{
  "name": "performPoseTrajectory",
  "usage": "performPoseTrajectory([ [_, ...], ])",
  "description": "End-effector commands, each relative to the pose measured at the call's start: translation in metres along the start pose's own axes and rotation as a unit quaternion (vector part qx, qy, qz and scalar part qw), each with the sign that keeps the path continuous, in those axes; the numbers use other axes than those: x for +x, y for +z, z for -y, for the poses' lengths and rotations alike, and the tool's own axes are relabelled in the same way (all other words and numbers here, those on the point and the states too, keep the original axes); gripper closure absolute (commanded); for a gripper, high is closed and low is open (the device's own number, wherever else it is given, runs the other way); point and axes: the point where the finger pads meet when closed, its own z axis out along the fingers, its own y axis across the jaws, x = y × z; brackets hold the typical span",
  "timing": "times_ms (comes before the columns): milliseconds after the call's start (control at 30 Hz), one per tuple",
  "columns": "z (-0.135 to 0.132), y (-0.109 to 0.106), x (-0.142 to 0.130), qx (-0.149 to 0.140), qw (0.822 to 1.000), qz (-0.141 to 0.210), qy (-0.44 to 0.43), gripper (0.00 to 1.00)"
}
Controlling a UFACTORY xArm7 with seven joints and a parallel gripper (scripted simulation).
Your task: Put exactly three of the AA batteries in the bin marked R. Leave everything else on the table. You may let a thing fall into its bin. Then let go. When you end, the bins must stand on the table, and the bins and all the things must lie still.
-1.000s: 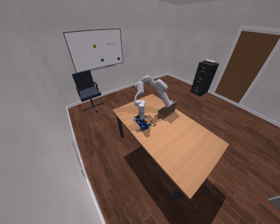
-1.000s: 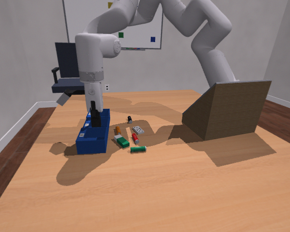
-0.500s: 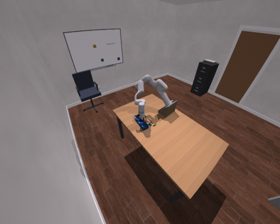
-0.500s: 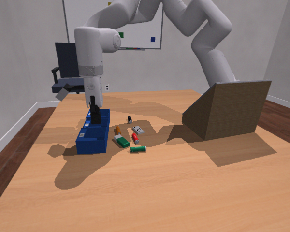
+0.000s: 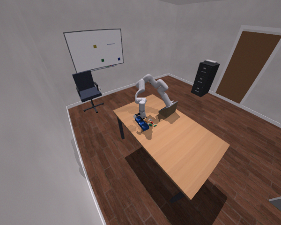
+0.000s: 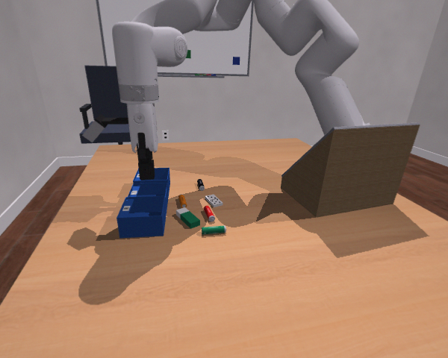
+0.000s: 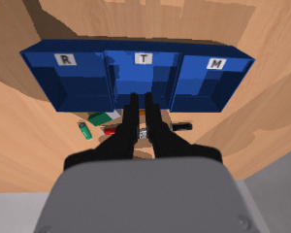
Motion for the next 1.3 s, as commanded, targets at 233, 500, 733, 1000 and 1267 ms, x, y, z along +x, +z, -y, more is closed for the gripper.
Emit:
performPoseTrajectory([
  [233,0.026,-0.004,0.001,0.001,1.0,-0.002,0.0,0.93],
  [500,0.066,-0.004,0.002,0.001,1.0,-0.002,0.0,0.93],
  [733,0.084,-0.004,0.002,0.001,1.0,-0.002,0.0,0.93],
  [1000,0.085,-0.004,0.002,0.001,1.0,-0.002,0.0,0.93],
  [1267,0.085,0.012,0.002,0.001,1.0,-0.002,0.0,0.93],
])
